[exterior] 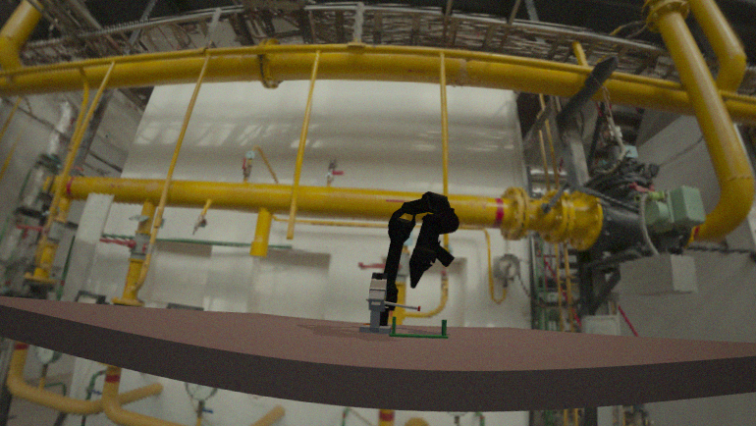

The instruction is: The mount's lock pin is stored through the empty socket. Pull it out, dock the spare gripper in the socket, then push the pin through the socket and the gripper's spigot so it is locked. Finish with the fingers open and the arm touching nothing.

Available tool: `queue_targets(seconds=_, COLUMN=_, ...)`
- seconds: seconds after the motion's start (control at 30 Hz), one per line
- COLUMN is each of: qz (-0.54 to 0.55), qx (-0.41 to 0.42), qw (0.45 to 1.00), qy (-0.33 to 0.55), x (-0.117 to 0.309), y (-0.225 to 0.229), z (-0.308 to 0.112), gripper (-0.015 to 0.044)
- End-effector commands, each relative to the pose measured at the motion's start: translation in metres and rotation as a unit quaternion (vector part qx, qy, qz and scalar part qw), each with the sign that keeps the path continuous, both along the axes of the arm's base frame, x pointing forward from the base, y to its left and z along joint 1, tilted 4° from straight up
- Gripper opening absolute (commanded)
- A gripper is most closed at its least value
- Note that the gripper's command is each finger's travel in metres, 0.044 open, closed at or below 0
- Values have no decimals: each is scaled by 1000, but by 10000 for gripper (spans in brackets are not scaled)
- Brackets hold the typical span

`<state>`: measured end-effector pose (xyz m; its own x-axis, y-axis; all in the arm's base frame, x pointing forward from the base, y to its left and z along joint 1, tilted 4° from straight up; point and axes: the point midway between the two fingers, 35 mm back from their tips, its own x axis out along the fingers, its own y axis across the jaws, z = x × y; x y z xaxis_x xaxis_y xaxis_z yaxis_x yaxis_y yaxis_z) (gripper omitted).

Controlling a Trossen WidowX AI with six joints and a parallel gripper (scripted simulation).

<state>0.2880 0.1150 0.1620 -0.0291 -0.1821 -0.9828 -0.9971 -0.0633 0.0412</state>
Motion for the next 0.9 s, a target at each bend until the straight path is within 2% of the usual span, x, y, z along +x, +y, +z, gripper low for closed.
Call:
queue_targets(seconds=0.0, qz=0, qx=-1, qw=1000, qy=3, x=-1, y=-1, z=-2, gripper=305)
queue_targets(seconds=0.17, qz=0, qx=-1, qw=1000, qy=3, x=-1, y=-1, z=-2, gripper=436)
queue_targets(seconds=0.87, qz=0, qx=-1, qw=1000, qy=3, x=-1, y=-1, z=-2, gripper=440)
